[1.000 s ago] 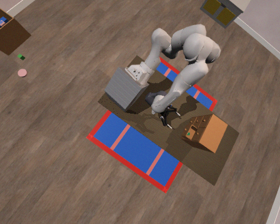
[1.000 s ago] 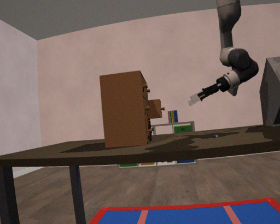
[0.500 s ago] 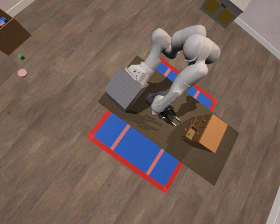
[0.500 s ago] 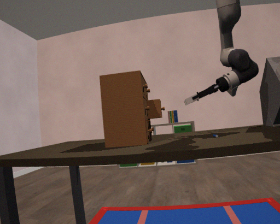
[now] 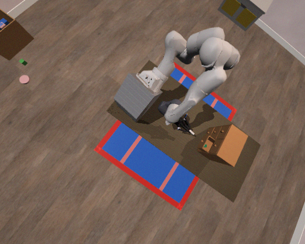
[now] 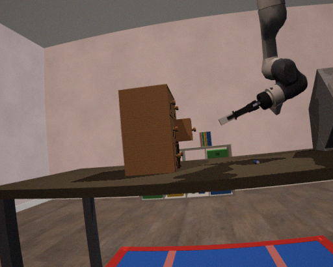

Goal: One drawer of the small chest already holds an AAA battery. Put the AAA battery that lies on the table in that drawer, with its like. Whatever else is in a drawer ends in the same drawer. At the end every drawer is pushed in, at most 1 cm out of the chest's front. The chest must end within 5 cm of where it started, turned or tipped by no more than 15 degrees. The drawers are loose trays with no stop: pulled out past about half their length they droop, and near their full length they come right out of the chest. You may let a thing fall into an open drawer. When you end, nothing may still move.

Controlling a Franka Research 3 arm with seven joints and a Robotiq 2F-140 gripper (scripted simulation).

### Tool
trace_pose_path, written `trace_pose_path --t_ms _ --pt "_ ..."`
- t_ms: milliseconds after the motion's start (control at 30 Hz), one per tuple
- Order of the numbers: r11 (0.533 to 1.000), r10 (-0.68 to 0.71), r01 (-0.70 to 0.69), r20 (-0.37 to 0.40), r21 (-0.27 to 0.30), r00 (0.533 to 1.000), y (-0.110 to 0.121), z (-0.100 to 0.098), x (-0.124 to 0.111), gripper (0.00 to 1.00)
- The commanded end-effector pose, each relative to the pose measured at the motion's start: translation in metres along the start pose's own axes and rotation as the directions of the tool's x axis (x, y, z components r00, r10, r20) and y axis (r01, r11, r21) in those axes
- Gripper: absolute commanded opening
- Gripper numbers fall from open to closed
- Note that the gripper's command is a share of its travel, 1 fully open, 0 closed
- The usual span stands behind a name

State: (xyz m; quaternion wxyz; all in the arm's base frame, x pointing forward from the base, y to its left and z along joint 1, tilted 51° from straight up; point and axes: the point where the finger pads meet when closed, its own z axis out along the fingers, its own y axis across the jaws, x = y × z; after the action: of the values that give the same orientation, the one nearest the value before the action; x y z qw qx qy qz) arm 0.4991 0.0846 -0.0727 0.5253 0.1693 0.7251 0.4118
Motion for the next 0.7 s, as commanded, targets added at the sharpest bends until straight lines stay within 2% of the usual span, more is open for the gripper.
trace_pose_path --t_ms 0,400,667 --pt "1.000 -0.008 0.008 0.003 0.003 1.000 -0.002 0.002 -0.001 0.00" --pt "1.000 -0.008 0.008 0.003 0.003 1.000 -0.002 0.026 -0.002 0.00" --pt "1.000 -0.008 0.008 0.003 0.003 1.000 -0.002 0.052 -0.004 0.00"
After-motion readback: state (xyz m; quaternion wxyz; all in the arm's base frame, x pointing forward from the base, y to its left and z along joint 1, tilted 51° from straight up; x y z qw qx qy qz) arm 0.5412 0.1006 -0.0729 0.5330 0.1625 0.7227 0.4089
